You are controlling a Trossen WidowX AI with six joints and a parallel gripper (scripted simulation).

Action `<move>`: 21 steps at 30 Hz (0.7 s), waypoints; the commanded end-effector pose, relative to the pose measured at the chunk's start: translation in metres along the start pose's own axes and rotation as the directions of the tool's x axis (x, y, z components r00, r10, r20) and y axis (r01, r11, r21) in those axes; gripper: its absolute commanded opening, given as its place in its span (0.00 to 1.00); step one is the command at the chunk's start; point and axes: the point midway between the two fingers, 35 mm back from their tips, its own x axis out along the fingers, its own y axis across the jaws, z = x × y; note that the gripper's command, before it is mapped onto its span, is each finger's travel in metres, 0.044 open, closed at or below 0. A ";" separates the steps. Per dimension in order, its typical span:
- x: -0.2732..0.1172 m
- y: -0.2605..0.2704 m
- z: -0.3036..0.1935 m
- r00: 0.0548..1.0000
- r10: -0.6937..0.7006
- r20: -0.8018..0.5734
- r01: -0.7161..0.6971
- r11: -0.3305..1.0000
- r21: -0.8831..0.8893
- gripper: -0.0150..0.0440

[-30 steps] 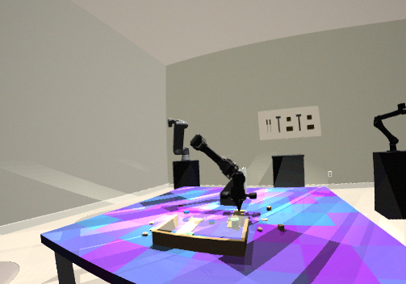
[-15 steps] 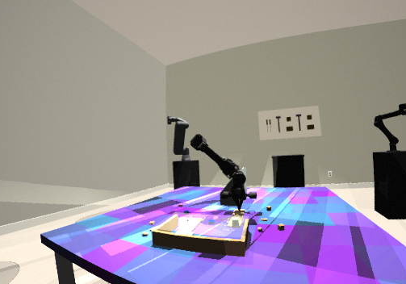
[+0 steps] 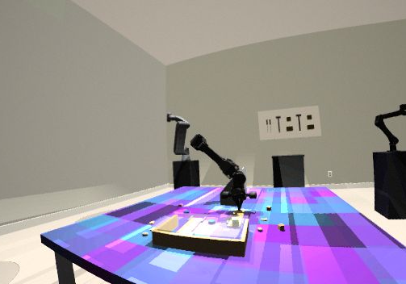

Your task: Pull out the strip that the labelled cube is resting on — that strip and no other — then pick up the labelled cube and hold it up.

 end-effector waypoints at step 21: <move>-0.006 0.001 0.001 1.000 0.003 -0.003 -0.003 1.000 -0.001 0.25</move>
